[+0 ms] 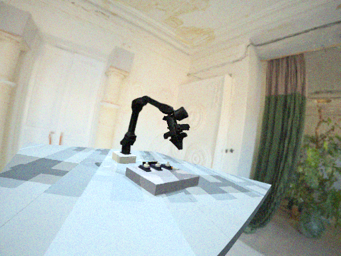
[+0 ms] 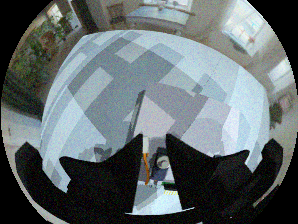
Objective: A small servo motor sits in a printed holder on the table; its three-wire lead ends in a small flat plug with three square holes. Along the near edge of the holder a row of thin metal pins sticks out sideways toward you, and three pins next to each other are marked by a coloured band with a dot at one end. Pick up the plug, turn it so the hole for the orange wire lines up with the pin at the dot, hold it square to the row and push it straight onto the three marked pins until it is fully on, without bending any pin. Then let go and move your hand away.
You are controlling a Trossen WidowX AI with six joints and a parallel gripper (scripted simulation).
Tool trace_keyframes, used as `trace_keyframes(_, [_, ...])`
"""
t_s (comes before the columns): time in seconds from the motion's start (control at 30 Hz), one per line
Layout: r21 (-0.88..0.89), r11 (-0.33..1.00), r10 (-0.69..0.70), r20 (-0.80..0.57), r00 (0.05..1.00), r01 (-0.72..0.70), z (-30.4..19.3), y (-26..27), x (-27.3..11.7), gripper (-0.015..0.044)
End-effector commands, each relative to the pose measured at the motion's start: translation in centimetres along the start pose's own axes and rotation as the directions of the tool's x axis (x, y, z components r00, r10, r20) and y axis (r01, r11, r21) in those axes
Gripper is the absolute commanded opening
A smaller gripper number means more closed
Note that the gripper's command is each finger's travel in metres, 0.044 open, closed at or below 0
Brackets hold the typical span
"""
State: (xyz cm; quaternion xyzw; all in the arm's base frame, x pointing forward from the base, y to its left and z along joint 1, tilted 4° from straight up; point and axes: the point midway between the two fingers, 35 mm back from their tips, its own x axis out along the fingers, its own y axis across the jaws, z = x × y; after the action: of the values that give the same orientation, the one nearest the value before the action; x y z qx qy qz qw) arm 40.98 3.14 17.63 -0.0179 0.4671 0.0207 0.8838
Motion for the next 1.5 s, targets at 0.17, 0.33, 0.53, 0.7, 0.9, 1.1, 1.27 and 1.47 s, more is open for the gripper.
trace_keyframes(0.17, [-0.023, 1.000, -0.015, -0.286, 0.958, 0.008, -2.4, 0.9, 3.7, 0.0115])
trace_keyframes(0.33, [-0.043, 0.999, -0.028, -0.443, 0.896, 0.010, -4.2, 1.4, 5.4, 0.0115])
trace_keyframes(0.53, [-0.050, 0.999, -0.033, -0.488, 0.872, 0.010, -4.8, 1.6, 6.0, 0.0115])
trace_keyframes(0.7, [-0.050, 0.999, -0.033, -0.488, 0.872, 0.010, -5.7, 1.5, 7.7, 0.0115])
trace_keyframes(0.9, [-0.050, 0.999, -0.033, -0.488, 0.872, 0.010, -5.9, 1.5, 8.1, 0.0115])
trace_keyframes(1.1, [-0.050, 0.999, -0.033, -0.488, 0.872, 0.010, -6.2, 1.5, 8.6, 0.0115])
trace_keyframes(1.27, [-0.050, 0.999, -0.033, -0.488, 0.872, 0.010, -6.6, 1.4, 9.3, 0.0115])
trace_keyframes(1.47, [-0.050, 0.999, -0.033, -0.488, 0.872, 0.010, -6.7, 1.4, 9.4, 0.0030])
